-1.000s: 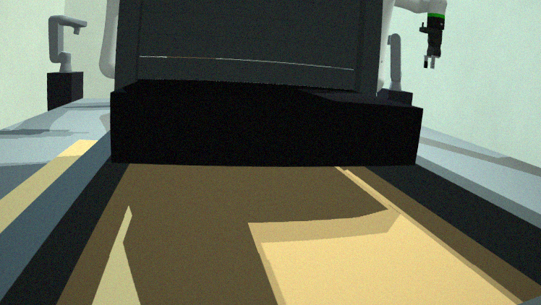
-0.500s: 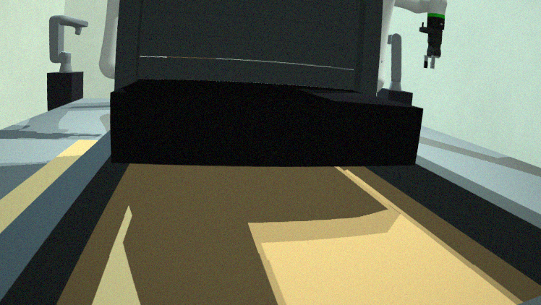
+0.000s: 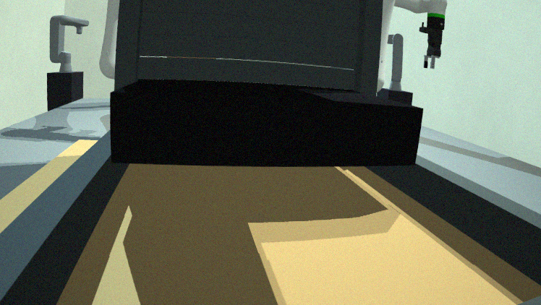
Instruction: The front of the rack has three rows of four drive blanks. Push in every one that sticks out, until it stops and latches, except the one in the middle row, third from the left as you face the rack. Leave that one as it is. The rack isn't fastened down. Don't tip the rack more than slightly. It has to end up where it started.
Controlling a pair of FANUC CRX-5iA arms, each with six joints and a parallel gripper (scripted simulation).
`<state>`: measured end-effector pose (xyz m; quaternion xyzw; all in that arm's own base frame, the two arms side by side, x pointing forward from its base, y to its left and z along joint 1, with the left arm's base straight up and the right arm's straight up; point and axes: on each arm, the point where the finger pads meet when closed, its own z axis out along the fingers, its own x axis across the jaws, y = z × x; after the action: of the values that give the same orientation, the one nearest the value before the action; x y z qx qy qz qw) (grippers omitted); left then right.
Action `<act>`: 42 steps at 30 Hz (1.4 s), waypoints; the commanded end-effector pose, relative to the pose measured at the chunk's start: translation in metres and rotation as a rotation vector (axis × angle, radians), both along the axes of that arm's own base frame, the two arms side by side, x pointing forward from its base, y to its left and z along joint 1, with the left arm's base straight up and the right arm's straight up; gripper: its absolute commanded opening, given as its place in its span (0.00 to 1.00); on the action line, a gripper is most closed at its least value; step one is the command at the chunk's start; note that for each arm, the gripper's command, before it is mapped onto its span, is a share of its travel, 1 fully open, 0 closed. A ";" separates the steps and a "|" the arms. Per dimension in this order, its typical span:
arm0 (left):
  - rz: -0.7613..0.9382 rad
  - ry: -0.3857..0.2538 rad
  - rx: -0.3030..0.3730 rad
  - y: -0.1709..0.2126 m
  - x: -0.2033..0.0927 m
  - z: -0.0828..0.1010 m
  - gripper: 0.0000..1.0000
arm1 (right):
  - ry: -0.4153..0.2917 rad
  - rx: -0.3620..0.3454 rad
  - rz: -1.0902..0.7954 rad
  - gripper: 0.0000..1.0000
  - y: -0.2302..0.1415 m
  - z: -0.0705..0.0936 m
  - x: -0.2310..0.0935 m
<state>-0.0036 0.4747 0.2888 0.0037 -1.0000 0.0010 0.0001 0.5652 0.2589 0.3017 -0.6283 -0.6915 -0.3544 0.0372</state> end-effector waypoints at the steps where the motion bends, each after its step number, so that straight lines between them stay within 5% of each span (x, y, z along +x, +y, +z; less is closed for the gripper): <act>1: 0.000 0.000 0.002 0.000 0.000 0.001 1.00 | -0.074 0.106 -0.010 1.00 0.042 0.015 0.011; 20: 0.000 0.000 0.002 0.000 0.000 0.001 1.00 | -0.276 0.512 -0.148 1.00 0.147 0.100 0.025; 32: 0.000 0.000 0.002 0.000 0.000 0.001 1.00 | -0.356 0.731 -0.309 1.00 0.167 0.147 0.026; 42: 0.000 0.000 0.002 0.000 0.000 0.001 1.00 | -0.394 0.859 -0.455 1.00 0.160 0.168 0.024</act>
<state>-0.0036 0.4747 0.2888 0.0037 -1.0000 0.0010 0.0001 0.5898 0.4192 0.4602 -0.6087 -0.3604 -0.7012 0.0886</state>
